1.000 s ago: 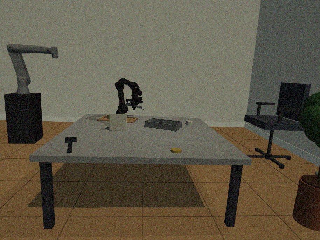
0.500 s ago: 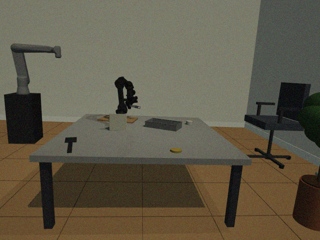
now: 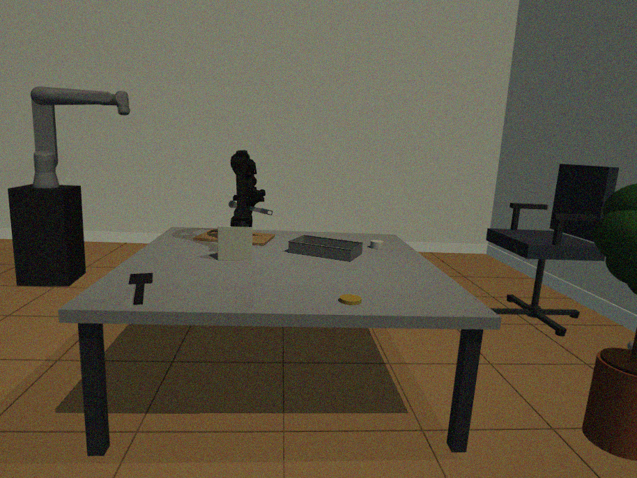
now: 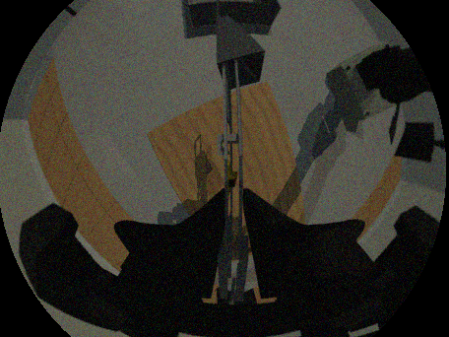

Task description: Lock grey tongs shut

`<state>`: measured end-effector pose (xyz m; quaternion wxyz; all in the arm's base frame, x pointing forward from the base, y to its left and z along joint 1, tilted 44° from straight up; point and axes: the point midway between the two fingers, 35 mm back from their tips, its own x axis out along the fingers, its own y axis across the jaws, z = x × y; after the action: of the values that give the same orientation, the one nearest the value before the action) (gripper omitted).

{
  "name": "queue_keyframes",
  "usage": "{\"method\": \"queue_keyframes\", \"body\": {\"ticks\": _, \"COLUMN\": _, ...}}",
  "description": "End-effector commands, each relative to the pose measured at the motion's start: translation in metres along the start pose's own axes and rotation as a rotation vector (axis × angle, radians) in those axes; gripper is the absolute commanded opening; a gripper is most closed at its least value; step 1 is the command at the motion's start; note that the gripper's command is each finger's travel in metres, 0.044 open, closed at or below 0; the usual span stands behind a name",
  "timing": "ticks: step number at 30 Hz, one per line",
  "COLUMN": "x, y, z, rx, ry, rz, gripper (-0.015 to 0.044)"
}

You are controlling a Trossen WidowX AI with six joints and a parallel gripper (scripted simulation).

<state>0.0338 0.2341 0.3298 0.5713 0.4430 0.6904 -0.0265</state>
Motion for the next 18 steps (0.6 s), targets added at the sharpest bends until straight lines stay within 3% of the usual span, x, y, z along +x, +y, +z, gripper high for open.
{"method": "queue_keyframes", "body": {"ticks": 1, "x": -0.006, "y": -0.006, "z": -0.006, "rx": -0.017, "ry": 0.011, "rz": 0.023, "gripper": -0.015}}
{"method": "queue_keyframes", "body": {"ticks": 18, "x": -0.026, "y": -0.034, "z": -0.034, "rx": -0.095, "ry": 0.084, "rz": 0.093, "gripper": -0.015}}
